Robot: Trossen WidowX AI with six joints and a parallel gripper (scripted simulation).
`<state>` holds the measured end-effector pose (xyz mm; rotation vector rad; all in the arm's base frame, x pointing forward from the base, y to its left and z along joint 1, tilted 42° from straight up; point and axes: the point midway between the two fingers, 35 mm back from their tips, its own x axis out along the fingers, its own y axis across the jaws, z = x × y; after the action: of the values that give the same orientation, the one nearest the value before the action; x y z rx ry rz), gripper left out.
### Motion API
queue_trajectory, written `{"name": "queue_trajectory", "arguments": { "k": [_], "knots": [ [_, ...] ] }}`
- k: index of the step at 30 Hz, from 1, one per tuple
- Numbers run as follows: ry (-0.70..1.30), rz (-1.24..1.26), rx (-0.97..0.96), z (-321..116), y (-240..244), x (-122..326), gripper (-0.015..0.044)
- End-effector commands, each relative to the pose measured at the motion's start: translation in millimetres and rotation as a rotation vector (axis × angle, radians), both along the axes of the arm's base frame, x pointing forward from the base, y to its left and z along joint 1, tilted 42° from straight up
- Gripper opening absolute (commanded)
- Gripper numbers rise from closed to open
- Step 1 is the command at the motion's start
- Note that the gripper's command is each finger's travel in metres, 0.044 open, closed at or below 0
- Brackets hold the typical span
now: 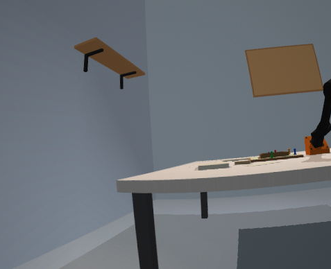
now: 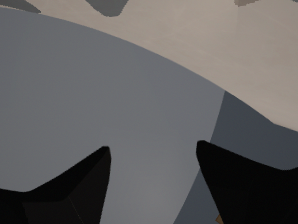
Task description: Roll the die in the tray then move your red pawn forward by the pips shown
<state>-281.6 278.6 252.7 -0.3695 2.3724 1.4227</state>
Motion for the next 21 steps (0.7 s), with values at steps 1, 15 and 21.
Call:
{"name": "queue_trajectory", "arguments": {
  "k": [1,15,21],
  "knots": [
    [0.002,-0.065,0.161,17,23,23,0.0275],
    [-0.134,-0.329,0.677,70,87,131,0.0275],
    [-0.265,-0.46,0.873,93,104,190,0.0275]
  ]
}}
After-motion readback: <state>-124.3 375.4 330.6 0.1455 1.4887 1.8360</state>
